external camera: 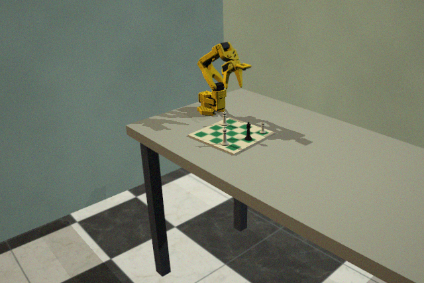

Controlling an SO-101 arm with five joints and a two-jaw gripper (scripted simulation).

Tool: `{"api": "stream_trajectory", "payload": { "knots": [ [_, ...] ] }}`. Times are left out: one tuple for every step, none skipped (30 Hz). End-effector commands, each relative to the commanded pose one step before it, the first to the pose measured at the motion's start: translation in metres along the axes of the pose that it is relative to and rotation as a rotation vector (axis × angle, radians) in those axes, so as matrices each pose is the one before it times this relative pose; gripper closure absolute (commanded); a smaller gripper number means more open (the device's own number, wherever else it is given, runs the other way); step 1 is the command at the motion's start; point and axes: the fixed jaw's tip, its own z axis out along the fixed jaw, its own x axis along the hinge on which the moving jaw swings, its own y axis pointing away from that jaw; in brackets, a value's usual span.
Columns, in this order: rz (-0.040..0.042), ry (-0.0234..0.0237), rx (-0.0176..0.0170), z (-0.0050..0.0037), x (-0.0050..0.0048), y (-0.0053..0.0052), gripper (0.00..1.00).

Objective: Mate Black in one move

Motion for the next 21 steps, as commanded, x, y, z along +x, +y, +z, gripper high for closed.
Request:
{"api": "stream_trajectory", "payload": {
  "knots": [
    [0.01727, 0.01721, 0.00237, 0.000923, 0.004381, -0.00091, 0.6],
    [0.0, 0.00001, 0.0, 0.000001, 0.000001, 0.0, 0.6],
    [0.0, -0.00001, 0.0, -0.000001, -0.000001, 0.0, 0.6],
    [0.0, 0.00001, 0.0, 0.000001, 0.000001, 0.0, 0.6],
    [0.0, -0.00001, 0.0, -0.000001, -0.000001, 0.0, 0.6],
    [0.0, 0.00001, 0.0, 0.000001, 0.000001, 0.0, 0.6],
    [0.0, -0.00001, 0.0, -0.000001, -0.000001, 0.0, 0.6],
    [0.0, 0.00001, 0.0, 0.000001, 0.000001, 0.0, 0.6],
    [0.0, -0.00001, 0.0, -0.000001, -0.000001, 0.0, 0.6],
    [-0.00004, 0.00051, -0.00005, 0.000041, -0.000018, 0.00001, 0.6],
    [-0.00029, 0.00322, -0.00033, 0.00026, -0.000117, 0.00005, 0.6],
    [-0.0007, 0.00786, -0.00079, 0.000641, -0.000284, 0.00012, 0.61],
    [0.0, 0.0, 0.0, 0.0, 0.0, 0.0, 0.61],
    [0.0, 0.0, 0.0, 0.0, 0.0, 0.0, 0.61],
    [-0.00122, 0.01362, -0.00135, 0.001132, -0.000497, 0.00021, 0.62],
    [-0.0018, 0.01985, -0.00194, 0.001696, -0.000728, 0.0003, 0.64],
    [-0.00238, 0.02592, -0.00247, 0.002296, -0.000965, 0.0004, 0.67],
    [-0.00293, 0.03139, -0.00289, 0.002903, -0.001186, 0.0005, 0.69],
    [-0.00339, 0.03581, -0.00318, 0.003476, -0.00138, 0.00058, 0.73],
    [-0.00375, 0.03895, -0.0033, 0.003977, -0.001527, 0.00064, 0.76],
    [-0.00397, 0.04056, -0.00326, 0.004358, -0.00162, 0.00068, 0.8]
  ]
}}
